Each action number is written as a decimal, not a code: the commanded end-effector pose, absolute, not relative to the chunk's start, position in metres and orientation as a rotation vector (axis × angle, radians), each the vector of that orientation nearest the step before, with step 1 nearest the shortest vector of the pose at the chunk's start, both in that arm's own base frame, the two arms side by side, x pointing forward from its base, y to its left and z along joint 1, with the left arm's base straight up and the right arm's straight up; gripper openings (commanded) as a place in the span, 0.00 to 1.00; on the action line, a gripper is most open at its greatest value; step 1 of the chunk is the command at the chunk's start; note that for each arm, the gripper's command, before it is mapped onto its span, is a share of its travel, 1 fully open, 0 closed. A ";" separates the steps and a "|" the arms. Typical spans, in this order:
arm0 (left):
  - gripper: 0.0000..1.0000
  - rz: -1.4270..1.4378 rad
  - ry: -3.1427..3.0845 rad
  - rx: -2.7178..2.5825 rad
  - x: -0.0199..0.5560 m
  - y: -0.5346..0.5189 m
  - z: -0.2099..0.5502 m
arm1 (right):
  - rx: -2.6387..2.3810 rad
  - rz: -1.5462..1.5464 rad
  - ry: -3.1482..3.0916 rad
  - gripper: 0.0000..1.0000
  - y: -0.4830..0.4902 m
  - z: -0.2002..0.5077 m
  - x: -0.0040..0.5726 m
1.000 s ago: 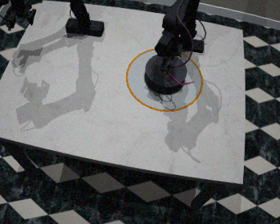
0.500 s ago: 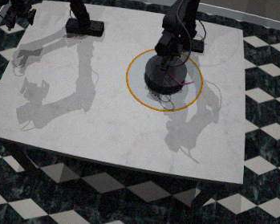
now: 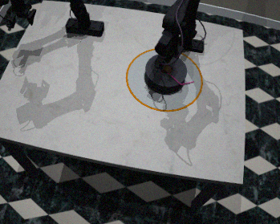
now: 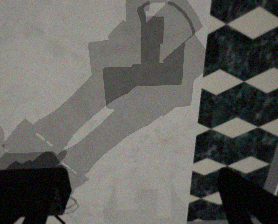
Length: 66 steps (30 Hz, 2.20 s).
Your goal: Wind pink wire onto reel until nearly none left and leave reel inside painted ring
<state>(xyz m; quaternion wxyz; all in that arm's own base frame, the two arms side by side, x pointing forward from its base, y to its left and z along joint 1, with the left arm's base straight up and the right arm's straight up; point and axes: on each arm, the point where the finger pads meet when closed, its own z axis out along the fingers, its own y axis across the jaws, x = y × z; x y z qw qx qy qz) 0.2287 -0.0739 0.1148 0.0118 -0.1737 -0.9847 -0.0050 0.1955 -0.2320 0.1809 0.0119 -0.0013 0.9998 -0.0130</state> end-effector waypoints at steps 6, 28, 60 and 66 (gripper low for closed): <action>0.00 0.000 -3.009 -0.904 0.236 -0.076 0.123 | -0.006 -0.099 3.085 1.00 -0.232 0.197 0.199; 0.00 0.000 -2.970 -1.024 0.236 -0.076 0.118 | -0.006 -0.099 3.085 1.00 -0.232 0.197 0.199; 0.00 0.000 -2.970 -1.024 0.239 -0.080 0.073 | -0.006 -0.099 3.085 1.00 -0.232 0.197 0.199; 0.00 0.000 -2.970 -1.024 0.239 -0.080 0.069 | -0.006 -0.099 3.085 1.00 -0.232 0.197 0.199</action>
